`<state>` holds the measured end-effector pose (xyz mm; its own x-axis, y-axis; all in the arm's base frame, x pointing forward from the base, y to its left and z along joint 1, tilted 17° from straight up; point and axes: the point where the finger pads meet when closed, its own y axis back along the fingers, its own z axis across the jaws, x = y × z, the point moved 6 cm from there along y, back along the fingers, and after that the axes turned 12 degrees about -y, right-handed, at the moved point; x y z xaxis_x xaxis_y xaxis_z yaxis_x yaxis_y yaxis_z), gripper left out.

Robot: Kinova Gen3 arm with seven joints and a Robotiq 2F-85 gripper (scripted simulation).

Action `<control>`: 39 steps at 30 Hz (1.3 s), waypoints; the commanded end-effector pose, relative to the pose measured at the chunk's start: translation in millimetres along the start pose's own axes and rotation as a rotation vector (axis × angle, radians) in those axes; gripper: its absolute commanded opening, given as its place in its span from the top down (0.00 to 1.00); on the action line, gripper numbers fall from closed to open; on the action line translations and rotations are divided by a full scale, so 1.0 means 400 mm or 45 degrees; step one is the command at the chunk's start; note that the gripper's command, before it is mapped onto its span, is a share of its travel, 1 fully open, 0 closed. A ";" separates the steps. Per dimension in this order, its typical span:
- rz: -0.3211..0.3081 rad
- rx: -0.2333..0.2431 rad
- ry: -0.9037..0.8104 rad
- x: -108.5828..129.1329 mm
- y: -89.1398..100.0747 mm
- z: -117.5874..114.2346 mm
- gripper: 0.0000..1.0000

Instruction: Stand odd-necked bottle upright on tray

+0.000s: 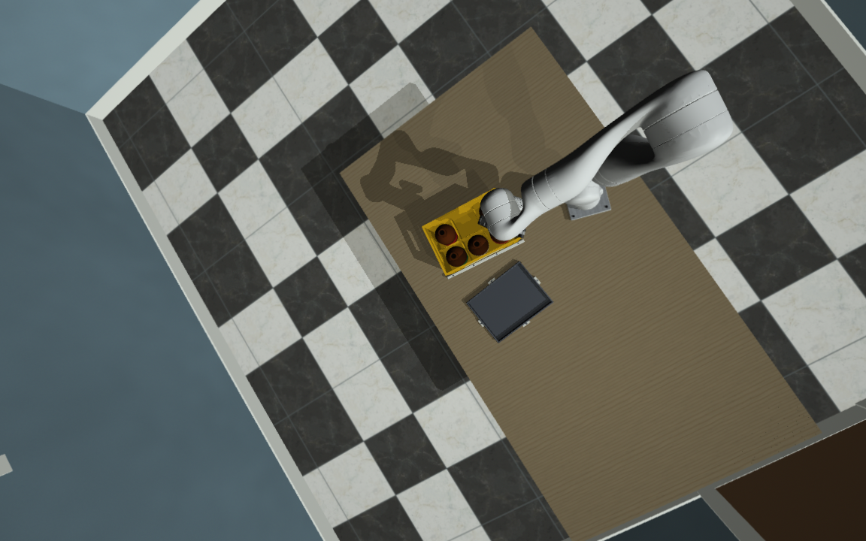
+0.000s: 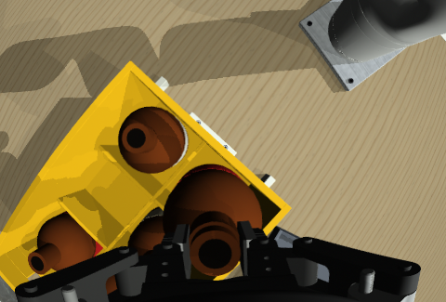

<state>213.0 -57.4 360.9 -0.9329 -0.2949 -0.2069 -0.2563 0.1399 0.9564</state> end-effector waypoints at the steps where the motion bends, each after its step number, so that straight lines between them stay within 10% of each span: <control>1: -0.006 0.006 0.001 -0.003 0.006 -0.001 1.00; 39: -0.006 0.006 0.001 -0.002 0.043 -0.001 1.00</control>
<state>209.4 -55.0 377.2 -0.9316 -0.2960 -0.2107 -0.2613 0.1426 0.9547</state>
